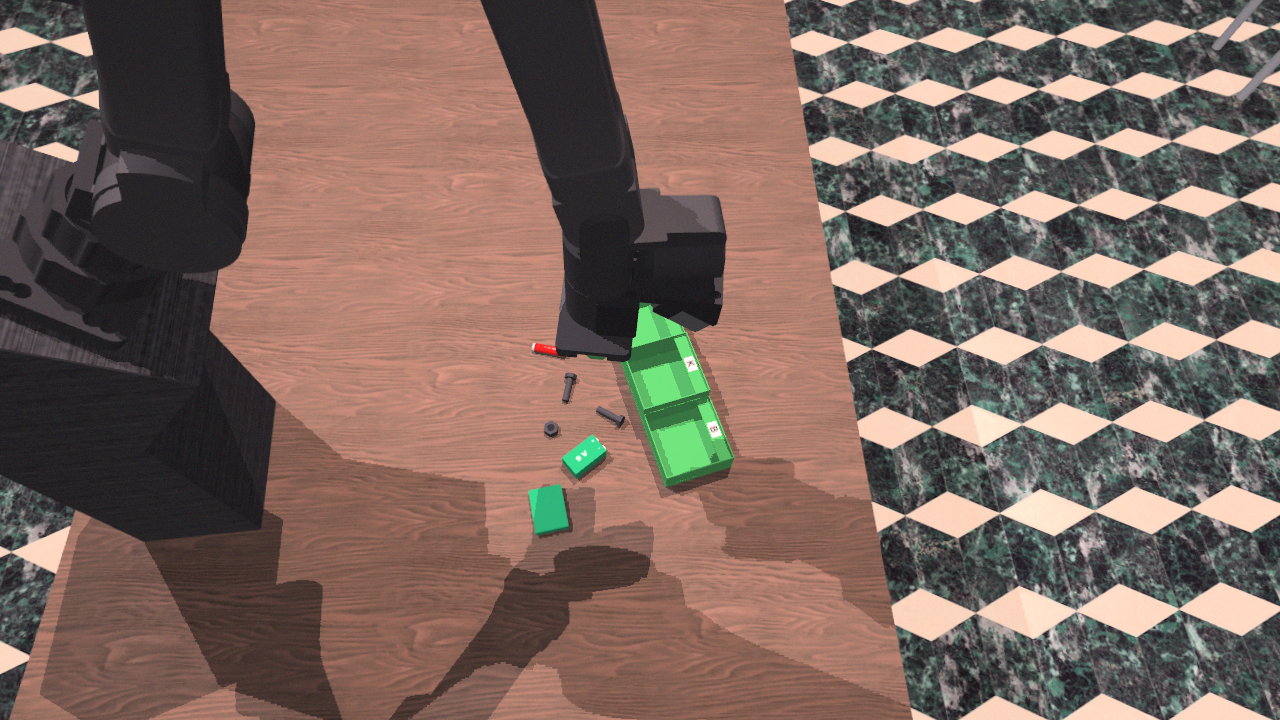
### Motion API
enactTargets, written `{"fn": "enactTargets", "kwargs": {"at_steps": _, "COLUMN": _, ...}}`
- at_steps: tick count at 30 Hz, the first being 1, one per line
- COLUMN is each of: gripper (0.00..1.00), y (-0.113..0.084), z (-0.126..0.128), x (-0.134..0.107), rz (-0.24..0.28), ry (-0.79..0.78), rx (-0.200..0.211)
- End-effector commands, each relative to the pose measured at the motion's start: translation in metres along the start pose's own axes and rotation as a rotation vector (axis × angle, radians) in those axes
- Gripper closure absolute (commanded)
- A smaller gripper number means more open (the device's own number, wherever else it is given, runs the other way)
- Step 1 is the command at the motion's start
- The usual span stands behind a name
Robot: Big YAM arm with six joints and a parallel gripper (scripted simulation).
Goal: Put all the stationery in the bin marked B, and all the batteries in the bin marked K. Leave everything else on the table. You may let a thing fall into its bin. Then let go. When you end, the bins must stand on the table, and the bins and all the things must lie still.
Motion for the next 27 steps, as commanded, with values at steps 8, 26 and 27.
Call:
{"fn": "enactTargets", "kwargs": {"at_steps": 8, "gripper": 0.91, "y": -0.011, "z": -0.042, "x": -0.004, "rz": -0.055, "ry": -0.128, "rx": 0.007}}
{"fn": "enactTargets", "kwargs": {"at_steps": 26, "gripper": 0.91, "y": -0.013, "z": -0.037, "x": -0.016, "rz": -0.042, "ry": -0.124, "rx": 0.005}}
{"fn": "enactTargets", "kwargs": {"at_steps": 27, "gripper": 0.91, "y": -0.013, "z": -0.036, "x": -0.016, "rz": -0.042, "ry": -0.125, "rx": 0.007}}
Point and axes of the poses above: the point where the finger pads meet when closed, its own y axis out along the fingers, its own z axis across the jaws, x = y × z, the point moved 6 cm from there along -y, back along the fingers, and after that the axes turned 12 degrees about y, right-handed, at the moved point
